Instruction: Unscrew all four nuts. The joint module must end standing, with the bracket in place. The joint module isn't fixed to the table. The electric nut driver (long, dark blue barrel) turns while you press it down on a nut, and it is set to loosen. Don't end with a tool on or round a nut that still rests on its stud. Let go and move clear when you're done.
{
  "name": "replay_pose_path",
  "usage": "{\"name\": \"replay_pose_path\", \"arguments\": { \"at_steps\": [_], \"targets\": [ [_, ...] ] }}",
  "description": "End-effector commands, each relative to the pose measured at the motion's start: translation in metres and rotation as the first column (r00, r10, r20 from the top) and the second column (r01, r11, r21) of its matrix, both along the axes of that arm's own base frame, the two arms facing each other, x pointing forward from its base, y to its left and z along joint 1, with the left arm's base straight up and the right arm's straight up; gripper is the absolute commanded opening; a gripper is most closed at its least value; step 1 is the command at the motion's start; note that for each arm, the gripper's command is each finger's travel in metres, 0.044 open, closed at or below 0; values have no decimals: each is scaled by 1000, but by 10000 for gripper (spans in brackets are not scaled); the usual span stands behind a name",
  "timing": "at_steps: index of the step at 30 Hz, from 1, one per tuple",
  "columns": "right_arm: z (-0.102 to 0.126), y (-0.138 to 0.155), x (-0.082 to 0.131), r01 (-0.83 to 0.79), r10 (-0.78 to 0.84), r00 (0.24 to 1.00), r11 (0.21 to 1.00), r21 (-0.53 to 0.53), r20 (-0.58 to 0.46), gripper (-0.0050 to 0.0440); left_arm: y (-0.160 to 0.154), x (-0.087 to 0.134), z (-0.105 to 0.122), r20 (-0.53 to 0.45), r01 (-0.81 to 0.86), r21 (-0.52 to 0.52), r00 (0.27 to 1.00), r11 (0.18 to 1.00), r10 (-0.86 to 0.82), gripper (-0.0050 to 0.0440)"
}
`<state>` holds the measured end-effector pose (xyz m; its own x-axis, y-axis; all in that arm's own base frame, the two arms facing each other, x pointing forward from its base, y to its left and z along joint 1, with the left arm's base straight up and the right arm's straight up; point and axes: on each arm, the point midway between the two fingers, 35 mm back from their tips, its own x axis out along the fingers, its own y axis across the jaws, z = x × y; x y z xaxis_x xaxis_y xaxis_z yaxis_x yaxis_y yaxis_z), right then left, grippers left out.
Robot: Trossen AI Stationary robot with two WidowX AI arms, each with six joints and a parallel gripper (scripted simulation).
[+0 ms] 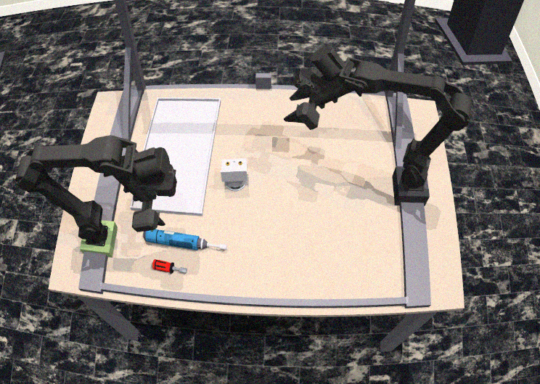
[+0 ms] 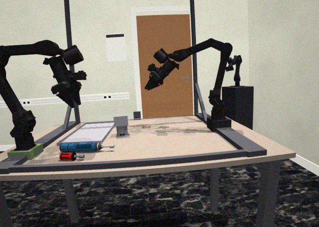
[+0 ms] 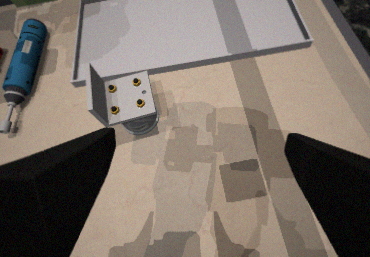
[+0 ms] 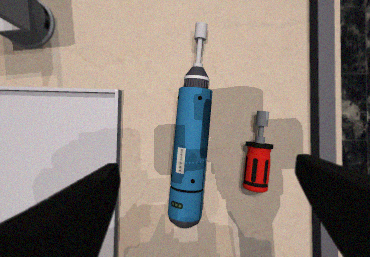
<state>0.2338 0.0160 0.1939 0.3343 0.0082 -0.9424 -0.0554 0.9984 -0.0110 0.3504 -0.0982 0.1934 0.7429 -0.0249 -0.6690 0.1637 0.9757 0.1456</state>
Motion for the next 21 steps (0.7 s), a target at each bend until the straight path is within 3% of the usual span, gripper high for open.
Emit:
{"name": "replay_pose_path", "arguments": {
  "at_steps": [1, 15, 19, 21],
  "targets": [
    [12, -9, 3, -8, 8, 999, 1000, 14, 36, 400, 27, 17, -13, 49, -37, -58, 998, 998, 40, 400],
    [8, -11, 2, -4, 4, 1000, 1000, 12, 27, 400, 80, 42, -42, 105, -124, -166, 984, 978, 142, 400],
    [3, -11, 0, -37, 37, 999, 999, 8, 18, 305, 81, 45, -37, 119, -123, -170, 982, 978, 144, 400],
    [2, -11, 0, -61, 61, 998, 998, 3, 20, 305, 81, 45, -34, 129, -121, -172, 981, 978, 144, 400]
  ]
}}
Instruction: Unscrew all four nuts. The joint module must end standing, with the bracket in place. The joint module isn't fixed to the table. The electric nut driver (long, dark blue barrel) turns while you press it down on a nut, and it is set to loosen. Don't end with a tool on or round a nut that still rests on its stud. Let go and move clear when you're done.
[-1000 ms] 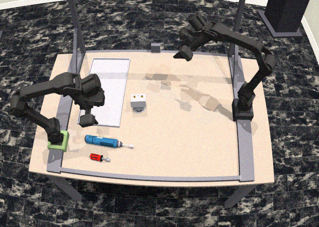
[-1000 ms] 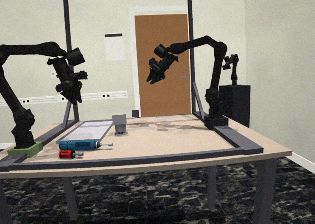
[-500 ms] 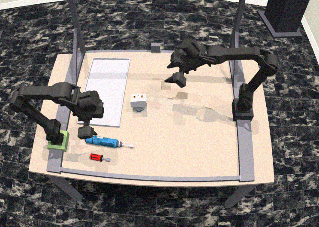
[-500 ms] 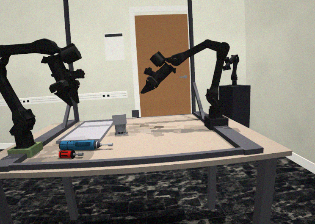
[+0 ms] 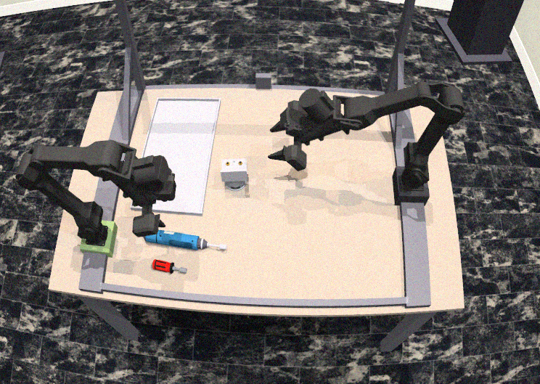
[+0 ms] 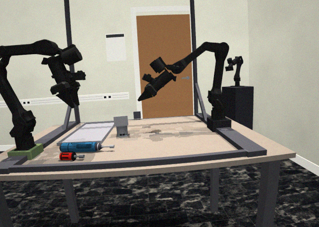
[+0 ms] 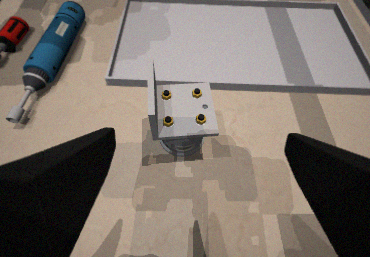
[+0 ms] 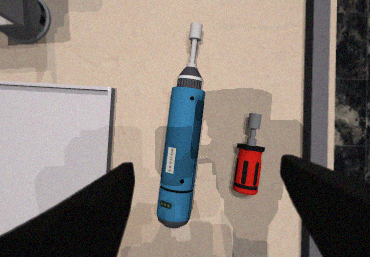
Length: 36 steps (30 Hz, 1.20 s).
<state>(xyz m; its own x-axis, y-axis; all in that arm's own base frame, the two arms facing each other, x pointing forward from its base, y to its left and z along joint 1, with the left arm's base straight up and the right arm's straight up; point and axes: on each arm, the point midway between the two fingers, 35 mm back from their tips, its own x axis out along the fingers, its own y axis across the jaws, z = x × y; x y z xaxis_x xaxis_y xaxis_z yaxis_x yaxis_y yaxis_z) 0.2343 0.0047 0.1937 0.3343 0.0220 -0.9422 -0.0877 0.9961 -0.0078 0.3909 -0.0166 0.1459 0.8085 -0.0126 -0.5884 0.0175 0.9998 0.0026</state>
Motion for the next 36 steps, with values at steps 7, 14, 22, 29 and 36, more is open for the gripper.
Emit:
{"name": "replay_pose_path", "arguments": {
  "at_steps": [7, 14, 22, 29, 36],
  "targets": [
    [-9, 0, -1, -281, 282, 959, 959, -46, 10, 305, -1, 4, 14, 44, 3, -6, 999, 1000, -3, 400],
    [-22, 0, -1, -556, 556, 831, 826, -93, -20, 305, -1, 3, 11, 38, 4, -4, 999, 1000, -3, 395],
    [-33, 0, -2, -755, 756, 652, 643, -128, -52, 305, 0, 2, -4, 41, 4, -4, 999, 1000, -4, 395],
    [-44, 0, -1, -921, 922, 373, 355, -161, -101, 305, 2, 2, -29, 97, 5, -3, 995, 1000, -5, 395],
    [-53, 1, 0, -978, 980, 136, 109, -176, -147, 305, 3, 2, -47, 139, 5, -4, 990, 1000, -4, 395]
  ]
}}
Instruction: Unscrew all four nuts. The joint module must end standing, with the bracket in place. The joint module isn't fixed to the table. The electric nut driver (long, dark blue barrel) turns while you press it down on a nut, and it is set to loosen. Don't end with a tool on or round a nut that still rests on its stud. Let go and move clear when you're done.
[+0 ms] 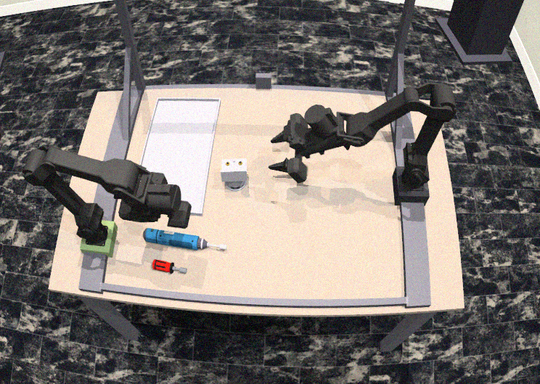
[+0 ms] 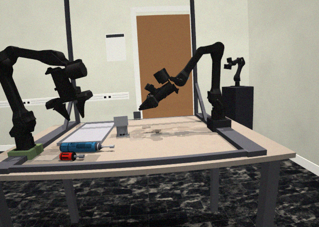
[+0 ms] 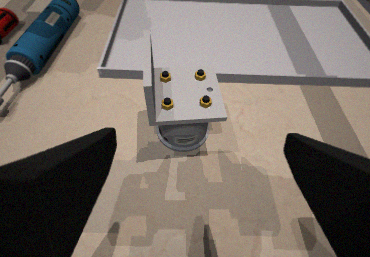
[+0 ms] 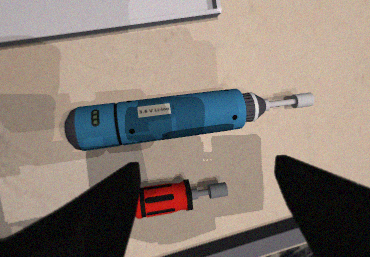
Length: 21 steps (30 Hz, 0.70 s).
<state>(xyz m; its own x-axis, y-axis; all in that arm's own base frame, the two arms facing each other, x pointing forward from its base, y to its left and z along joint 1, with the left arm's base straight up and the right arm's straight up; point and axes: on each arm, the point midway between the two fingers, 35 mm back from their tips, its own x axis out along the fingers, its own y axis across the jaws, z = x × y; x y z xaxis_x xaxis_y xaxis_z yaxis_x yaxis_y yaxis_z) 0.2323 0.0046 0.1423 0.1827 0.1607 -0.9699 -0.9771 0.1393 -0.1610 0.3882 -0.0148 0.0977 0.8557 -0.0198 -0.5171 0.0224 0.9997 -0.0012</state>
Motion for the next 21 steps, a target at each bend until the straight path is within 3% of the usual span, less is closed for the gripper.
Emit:
{"name": "replay_pose_path", "arguments": {
  "at_steps": [1, 7, 14, 16, 21],
  "targets": [
    [-3, 2, 2, -168, 168, 986, 986, -20, 6, 305, 2, 5, -2, 62, 0, 1, 998, 1000, 0, 395],
    [-16, 4, 1, -462, 462, 887, 884, -74, -18, 305, 3, 5, -22, 108, 0, 0, 994, 1000, 0, 395],
    [-31, 7, 1, -749, 749, 660, 650, -125, -60, 305, 4, 5, -43, 155, 0, -1, 988, 1000, 0, 395],
    [-31, 7, 1, -749, 749, 660, 650, -125, -60, 305, 4, 5, -43, 155, 0, -1, 988, 1000, 0, 395],
    [-42, 9, 0, -896, 895, 433, 417, -150, -102, 305, 5, 4, -58, 190, 0, -2, 982, 1000, 1, 395]
  ]
}}
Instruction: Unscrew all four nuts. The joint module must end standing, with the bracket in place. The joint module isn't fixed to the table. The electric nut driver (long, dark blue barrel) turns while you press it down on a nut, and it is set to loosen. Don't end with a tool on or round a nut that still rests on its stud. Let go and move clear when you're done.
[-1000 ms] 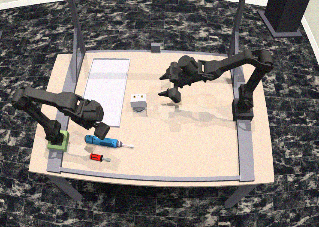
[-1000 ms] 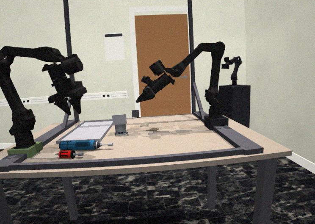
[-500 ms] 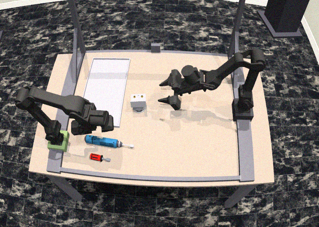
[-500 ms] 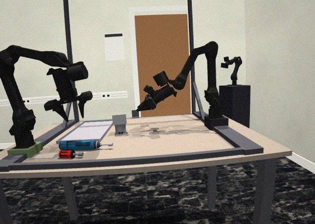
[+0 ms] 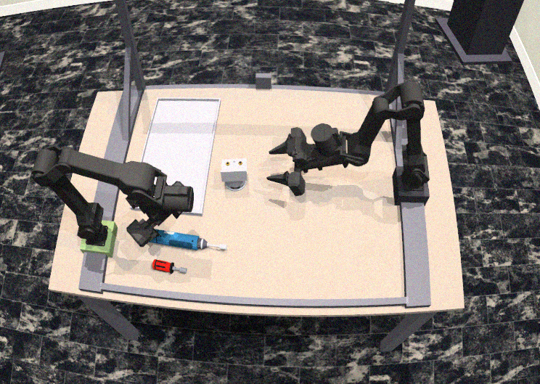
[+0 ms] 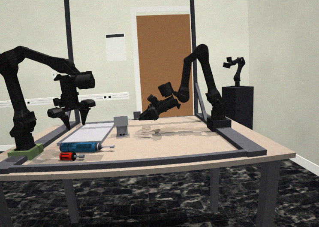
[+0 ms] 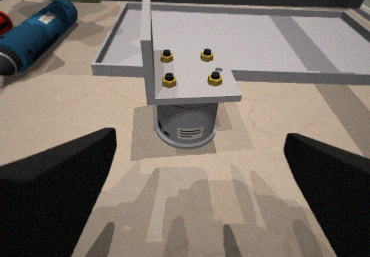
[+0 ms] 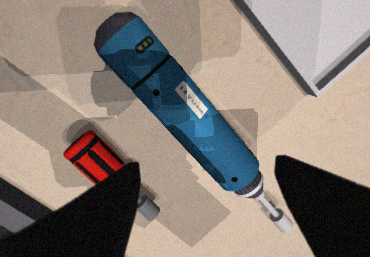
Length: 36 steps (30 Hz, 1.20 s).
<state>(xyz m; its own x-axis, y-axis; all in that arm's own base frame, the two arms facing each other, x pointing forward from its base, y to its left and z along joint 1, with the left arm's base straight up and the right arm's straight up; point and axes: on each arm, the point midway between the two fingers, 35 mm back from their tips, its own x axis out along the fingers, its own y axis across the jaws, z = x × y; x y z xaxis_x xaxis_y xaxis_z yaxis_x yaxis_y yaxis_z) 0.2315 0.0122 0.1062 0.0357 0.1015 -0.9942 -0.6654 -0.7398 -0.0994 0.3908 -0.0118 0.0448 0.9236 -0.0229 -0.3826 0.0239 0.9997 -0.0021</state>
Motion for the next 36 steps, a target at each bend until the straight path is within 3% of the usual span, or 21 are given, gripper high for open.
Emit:
{"name": "replay_pose_path", "arguments": {
  "at_steps": [1, 10, 18, 21, 29, 36],
  "targets": [
    [-8, 2, 1, -220, 220, 976, 975, -38, -1, 305, 3, 2, -8, 47, -2, 2, 999, 1000, 2, 395],
    [-22, 6, -1, -556, 556, 831, 826, -97, -28, 305, 4, 9, -25, 121, -2, 0, 993, 1000, 2, 395],
    [-22, 7, 1, -608, 609, 793, 786, -110, -30, 305, 4, 6, -33, 121, -2, 0, 993, 1000, 2, 395],
    [-22, 6, 1, -606, 607, 794, 788, -109, -31, 305, 4, 10, -27, 138, -2, 0, 990, 1000, 2, 395],
    [-49, 6, -1, -605, 605, 796, 789, -105, -35, 305, 4, 27, -35, 125, -2, 0, 992, 1000, 2, 395],
    [-86, 6, -1, -605, 605, 796, 789, -105, -36, 271, 3, 48, -40, 127, -2, 0, 992, 1000, 2, 395]
  ]
}}
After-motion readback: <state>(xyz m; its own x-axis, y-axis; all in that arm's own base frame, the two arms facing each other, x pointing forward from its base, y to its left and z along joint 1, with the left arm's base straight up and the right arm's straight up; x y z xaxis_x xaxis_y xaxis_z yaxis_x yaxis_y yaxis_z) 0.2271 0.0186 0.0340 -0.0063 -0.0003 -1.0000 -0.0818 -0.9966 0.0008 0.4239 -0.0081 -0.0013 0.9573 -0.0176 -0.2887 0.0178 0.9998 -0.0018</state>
